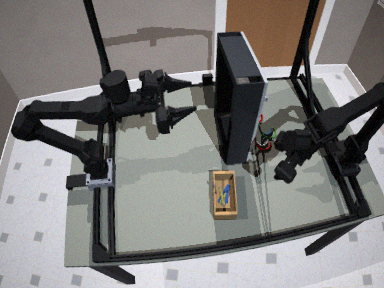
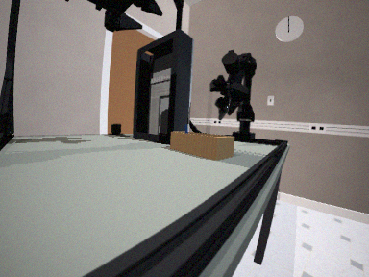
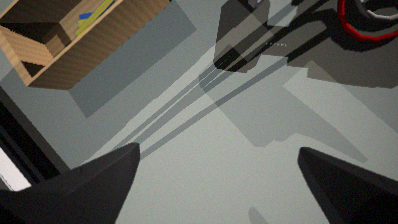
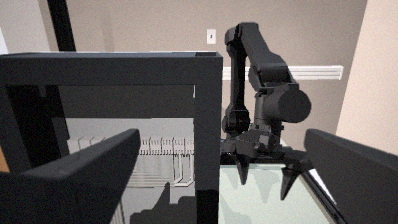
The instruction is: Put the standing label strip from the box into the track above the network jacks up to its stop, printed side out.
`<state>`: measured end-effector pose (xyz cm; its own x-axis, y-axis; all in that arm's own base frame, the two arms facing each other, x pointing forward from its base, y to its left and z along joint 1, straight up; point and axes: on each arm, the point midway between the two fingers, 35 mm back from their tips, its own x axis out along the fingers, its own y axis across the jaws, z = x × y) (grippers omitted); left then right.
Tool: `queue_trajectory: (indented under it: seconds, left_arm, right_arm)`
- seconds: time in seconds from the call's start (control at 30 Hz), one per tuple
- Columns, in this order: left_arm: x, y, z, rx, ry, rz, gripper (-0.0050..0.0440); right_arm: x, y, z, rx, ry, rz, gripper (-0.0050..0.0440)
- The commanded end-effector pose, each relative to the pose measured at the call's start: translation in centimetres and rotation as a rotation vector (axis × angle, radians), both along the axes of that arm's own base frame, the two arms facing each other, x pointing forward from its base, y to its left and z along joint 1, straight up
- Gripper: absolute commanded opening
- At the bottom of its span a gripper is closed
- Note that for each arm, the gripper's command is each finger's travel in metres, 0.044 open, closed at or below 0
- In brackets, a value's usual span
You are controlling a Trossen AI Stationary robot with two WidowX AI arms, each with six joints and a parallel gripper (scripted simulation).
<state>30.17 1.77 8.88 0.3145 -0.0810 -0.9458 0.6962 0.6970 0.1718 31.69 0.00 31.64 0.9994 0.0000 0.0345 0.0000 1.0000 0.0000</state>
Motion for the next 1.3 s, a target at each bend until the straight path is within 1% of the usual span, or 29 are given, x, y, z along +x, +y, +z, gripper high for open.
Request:
queue_trajectory:
  seconds: [0.0,0.53,0.7,0.8,0.9,1.0,1.03,1.1,1.2,1.27]
  left_arm:
    - [0.3,0.0,0.7,0.003,-0.024,0.000,0.0440]
    - [0.3,0.0,0.7,0.003,-0.024,0.000,0.0440]
    - [0.4,0.3,1.2,-0.015,-0.046,0.025,0.0440]
    - [0.4,0.9,2.1,-0.052,-0.081,0.072,0.0440]
    - [0.3,1.9,3.7,-0.116,-0.147,0.154,0.0440]
    - [0.2,3.4,6.4,-0.203,-0.252,0.263,0.0440]
    - [0.0,4.0,7.4,-0.236,-0.294,0.302,0.0440]
    - [0.0,4.0,7.4,-0.236,-0.294,0.302,0.0440]
    - [-1.0,5.8,11.2,-0.340,-0.439,0.418,0.0440]
    - [-2.1,6.9,14.0,-0.409,-0.546,0.487,0.0440]
  right_arm:
    - [-0.1,0.0,0.6,0.000,-0.015,0.000,0.0440]
    - [-0.1,0.0,0.6,0.000,-0.015,0.000,0.0440]
    - [0.5,-0.2,0.5,-0.005,0.006,-0.006,0.0320]
    - [1.1,-0.5,0.0,-0.011,0.047,-0.013,0.0248]
    - [2.3,-0.9,-0.9,-0.019,0.122,-0.024,0.0176]
    - [3.9,-1.7,-2.5,-0.027,0.232,-0.041,0.0104]
    - [4.4,-2.1,-3.1,-0.030,0.276,-0.047,0.0100]
    - [4.4,-2.1,-3.1,-0.030,0.276,-0.047,0.0100]
    - [6.1,-3.3,-5.4,-0.036,0.424,-0.069,0.0100]
    - [7.1,-4.2,-7.2,-0.037,0.534,-0.081,0.0100]
